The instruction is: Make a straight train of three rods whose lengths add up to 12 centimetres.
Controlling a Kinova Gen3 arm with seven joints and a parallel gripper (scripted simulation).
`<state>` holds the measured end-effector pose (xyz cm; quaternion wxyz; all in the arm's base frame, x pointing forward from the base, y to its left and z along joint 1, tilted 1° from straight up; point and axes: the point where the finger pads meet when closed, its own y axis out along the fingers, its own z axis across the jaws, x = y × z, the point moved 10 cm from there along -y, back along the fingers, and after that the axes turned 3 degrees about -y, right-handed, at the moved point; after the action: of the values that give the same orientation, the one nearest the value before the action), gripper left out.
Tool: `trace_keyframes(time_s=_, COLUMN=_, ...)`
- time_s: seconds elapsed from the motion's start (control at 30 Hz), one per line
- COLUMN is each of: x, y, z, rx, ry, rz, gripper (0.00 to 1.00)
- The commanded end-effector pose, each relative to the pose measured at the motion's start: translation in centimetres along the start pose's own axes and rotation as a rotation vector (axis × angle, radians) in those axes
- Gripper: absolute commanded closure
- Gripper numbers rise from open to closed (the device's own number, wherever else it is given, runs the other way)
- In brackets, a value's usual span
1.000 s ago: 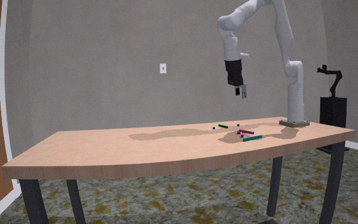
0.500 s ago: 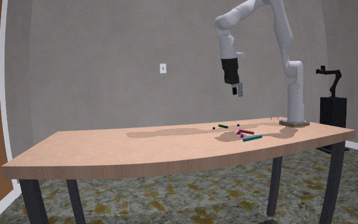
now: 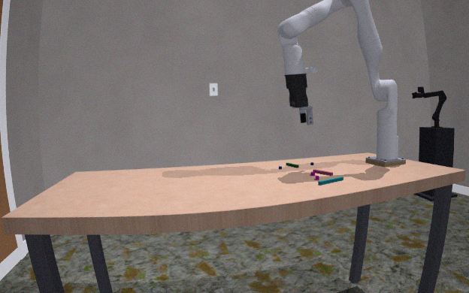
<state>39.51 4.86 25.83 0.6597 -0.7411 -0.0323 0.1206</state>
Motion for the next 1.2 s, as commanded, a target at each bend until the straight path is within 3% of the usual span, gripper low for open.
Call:
trace_keyframes(time_s=0.0, x=0.0, y=-0.1, z=-0.4, rx=0.002, ry=0.009, rz=-0.003, gripper=0.0)
trace_keyframes(time_s=0.07, x=0.0, y=-0.1, z=-0.4, rx=0.002, ry=0.009, rz=-0.003, gripper=0.0)
trace_keyframes(time_s=0.1, x=0.4, y=-0.5, z=-1.5, rx=0.03, ry=0.044, rz=-0.029, gripper=0.0)
trace_keyframes(time_s=0.37, x=0.4, y=-0.5, z=-1.5, rx=0.03, ry=0.044, rz=-0.029, gripper=0.0)
trace_keyframes(time_s=0.4, x=0.8, y=-0.9, z=-2.6, rx=0.056, ry=0.079, rz=-0.057, gripper=0.0)
trace_keyframes(time_s=0.63, x=0.8, y=-0.9, z=-2.6, rx=0.056, ry=0.079, rz=-0.057, gripper=0.0)
trace_keyframes(time_s=0.67, x=1.1, y=-1.3, z=-3.8, rx=0.081, ry=0.114, rz=-0.086, gripper=0.0)
trace_keyframes(time_s=0.93, x=1.1, y=-1.3, z=-3.8, rx=0.081, ry=0.114, rz=-0.086, gripper=0.0)
trace_keyframes(time_s=0.97, x=1.5, y=-1.7, z=-5.1, rx=0.104, ry=0.151, rz=-0.116, gripper=0.0)
trace_keyframes(time_s=1.17, x=1.5, y=-1.7, z=-5.1, rx=0.104, ry=0.151, rz=-0.116, gripper=0.0)
